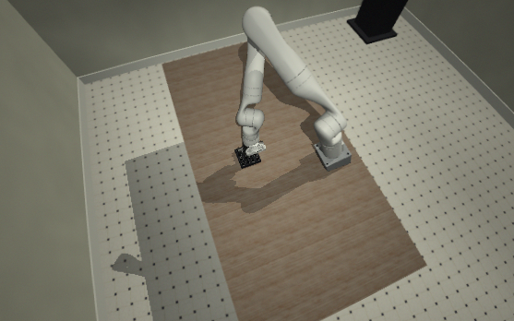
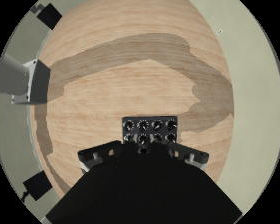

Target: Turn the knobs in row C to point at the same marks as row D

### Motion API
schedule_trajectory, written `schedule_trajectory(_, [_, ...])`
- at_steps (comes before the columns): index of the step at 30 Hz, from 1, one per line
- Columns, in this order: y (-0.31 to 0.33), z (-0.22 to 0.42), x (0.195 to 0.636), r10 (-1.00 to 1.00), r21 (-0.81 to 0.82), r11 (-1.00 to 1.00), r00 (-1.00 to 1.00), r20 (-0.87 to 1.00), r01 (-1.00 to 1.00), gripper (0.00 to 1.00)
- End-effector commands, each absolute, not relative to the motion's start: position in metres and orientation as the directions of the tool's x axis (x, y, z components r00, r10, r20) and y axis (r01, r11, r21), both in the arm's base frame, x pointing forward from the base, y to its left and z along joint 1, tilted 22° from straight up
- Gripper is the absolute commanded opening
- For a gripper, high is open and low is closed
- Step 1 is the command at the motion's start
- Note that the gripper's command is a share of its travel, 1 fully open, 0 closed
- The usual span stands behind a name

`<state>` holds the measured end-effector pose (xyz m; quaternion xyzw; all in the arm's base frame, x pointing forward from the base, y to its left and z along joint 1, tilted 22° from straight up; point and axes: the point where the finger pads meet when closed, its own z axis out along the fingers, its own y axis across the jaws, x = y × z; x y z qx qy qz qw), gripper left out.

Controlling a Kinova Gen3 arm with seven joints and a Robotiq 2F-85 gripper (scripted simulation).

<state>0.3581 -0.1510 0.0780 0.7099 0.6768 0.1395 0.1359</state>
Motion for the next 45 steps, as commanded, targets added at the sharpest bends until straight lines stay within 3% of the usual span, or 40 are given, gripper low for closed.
schedule_trajectory(1, [-0.1530,0.0770,0.3574,0.999,0.380,-0.049,0.049,0.009,0.924,0.19])
schedule_trajectory(4, [-0.1530,0.0770,0.3574,0.999,0.380,-0.049,0.049,0.009,0.924,0.19])
schedule_trajectory(5, [-0.1530,0.0770,0.3574,0.999,0.380,-0.049,0.049,0.009,0.924,0.08])
schedule_trajectory(45, [-0.1530,0.0770,0.3574,0.999,0.380,-0.038,0.039,0.005,0.924,0.08])
